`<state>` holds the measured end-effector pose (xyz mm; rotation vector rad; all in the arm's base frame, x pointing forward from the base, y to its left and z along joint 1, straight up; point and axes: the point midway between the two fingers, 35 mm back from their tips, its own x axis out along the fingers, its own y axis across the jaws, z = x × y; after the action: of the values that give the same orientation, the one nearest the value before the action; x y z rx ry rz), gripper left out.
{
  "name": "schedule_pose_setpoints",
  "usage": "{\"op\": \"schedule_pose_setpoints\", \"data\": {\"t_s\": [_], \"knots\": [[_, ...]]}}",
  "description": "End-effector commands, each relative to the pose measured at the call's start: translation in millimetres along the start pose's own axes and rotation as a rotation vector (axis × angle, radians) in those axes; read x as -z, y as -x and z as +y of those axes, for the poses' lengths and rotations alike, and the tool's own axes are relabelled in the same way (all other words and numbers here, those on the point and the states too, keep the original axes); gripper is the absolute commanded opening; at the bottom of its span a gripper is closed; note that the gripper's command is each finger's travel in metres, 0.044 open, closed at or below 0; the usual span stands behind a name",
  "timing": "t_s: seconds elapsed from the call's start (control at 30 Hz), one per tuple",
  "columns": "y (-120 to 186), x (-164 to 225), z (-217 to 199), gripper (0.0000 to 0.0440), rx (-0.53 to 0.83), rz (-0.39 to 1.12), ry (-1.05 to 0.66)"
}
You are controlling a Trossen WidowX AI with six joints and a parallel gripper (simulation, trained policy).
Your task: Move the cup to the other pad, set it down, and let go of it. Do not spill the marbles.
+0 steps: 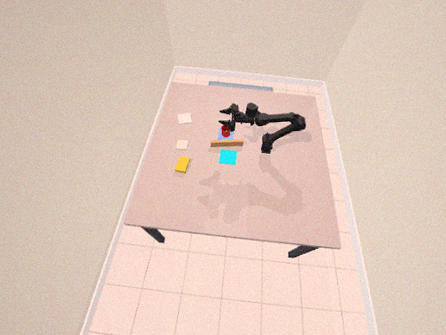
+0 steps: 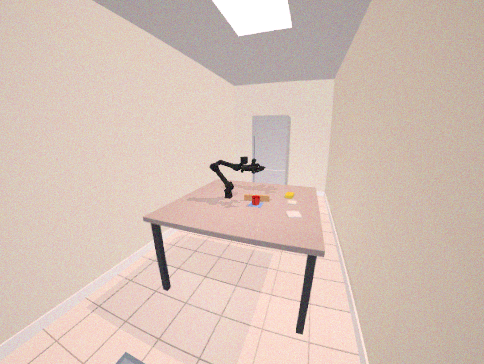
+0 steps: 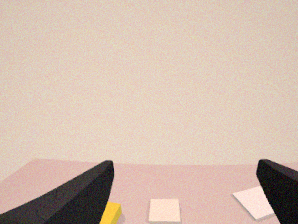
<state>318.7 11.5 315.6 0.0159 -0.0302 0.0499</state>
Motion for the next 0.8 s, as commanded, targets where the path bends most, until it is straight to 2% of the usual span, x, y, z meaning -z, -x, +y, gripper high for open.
{"op": "schedule_pose_setpoints", "data": {"t_s": [0.0, 0.4, 0.57, 0.77], "knots": [[-0.3, 0.3, -0.7, 0.0374, 0.005, 0.005, -0.001], [-5.4, 13.7, -4.0, 0.0066, 0.051, 0.130, -0.031], [-9.5, 20.0, -0.6, 0.0052, 0.049, 0.200, -0.050], [-14.7, 26.4, 4.7, 0.0078, 0.044, 0.289, -0.076]]}}
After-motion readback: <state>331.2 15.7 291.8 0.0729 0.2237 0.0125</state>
